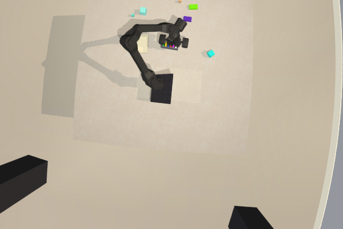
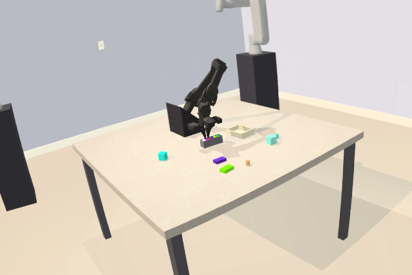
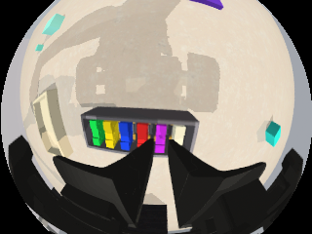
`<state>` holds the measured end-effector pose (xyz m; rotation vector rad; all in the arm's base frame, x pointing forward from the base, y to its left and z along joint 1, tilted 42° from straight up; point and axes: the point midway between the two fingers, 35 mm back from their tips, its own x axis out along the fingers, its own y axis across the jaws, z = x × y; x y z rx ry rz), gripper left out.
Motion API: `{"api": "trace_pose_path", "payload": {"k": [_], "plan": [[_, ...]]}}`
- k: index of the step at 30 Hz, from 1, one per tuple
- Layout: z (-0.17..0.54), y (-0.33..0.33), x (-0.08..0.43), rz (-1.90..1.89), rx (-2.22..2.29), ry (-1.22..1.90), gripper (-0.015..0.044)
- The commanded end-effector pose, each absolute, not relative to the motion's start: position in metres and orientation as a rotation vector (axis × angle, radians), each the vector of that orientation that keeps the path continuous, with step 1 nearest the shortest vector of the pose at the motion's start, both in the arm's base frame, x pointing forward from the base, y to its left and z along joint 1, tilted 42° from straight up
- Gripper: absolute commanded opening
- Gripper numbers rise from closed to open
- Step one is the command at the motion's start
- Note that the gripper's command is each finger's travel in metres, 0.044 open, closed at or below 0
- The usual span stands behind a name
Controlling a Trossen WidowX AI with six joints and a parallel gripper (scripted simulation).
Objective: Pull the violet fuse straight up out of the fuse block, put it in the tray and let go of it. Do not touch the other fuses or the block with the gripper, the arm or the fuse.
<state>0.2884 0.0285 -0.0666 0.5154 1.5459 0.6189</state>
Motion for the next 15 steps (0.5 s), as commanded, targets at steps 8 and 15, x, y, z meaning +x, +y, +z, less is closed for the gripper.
{"api": "trace_pose_path", "payload": {"k": [8,15], "plan": [[-0.0672,0.0298,0.2887,0.618,0.522,1.544,0.0063],[-0.0712,0.0334,0.2883,0.618,0.522,1.544,0.0063]]}}
